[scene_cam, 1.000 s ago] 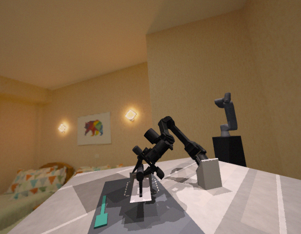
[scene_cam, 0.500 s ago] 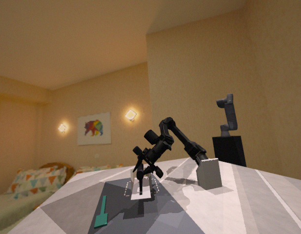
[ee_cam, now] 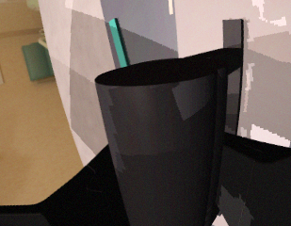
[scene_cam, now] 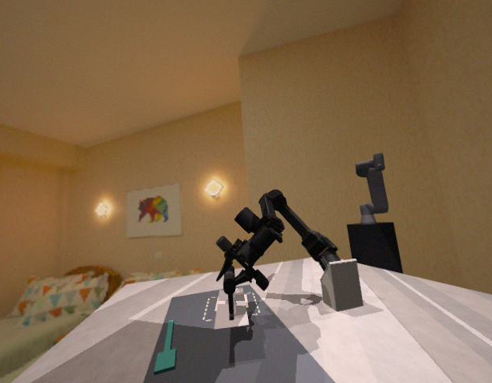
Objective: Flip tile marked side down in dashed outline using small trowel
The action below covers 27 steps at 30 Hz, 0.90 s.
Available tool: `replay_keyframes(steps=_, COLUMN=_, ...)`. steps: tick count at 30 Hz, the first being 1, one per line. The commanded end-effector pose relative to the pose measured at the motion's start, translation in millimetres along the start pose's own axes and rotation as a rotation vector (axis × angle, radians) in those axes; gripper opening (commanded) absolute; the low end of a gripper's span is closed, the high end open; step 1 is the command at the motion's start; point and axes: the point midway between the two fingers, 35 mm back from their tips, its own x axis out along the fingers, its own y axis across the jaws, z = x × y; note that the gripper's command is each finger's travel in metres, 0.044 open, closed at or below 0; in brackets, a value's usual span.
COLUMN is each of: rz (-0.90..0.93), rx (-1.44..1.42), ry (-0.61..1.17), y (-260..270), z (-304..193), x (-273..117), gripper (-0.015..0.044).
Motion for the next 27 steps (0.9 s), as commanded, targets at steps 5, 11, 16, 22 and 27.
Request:
replay_keyframes(steps=5, rz=0.024, rx=0.028, ry=-0.001, y=18.5, z=-28.7, x=-13.2, gripper=0.0)
replay_keyframes(steps=11, rz=0.024, rx=0.028, ry=-0.001, y=18.8, z=-29.3, x=-13.4, gripper=0.0)
replay_keyframes(steps=16, rz=0.024, rx=0.028, ry=-0.001, y=18.8, z=-29.3, x=-13.4, gripper=0.0)
replay_keyframes(steps=22, rz=0.024, rx=0.028, ry=-0.001, y=18.8, z=-29.3, x=-13.4, gripper=0.0)
replay_keyframes(steps=27, rz=0.024, rx=0.028, ry=-0.001, y=18.8, z=-29.3, x=-13.4, gripper=0.0)
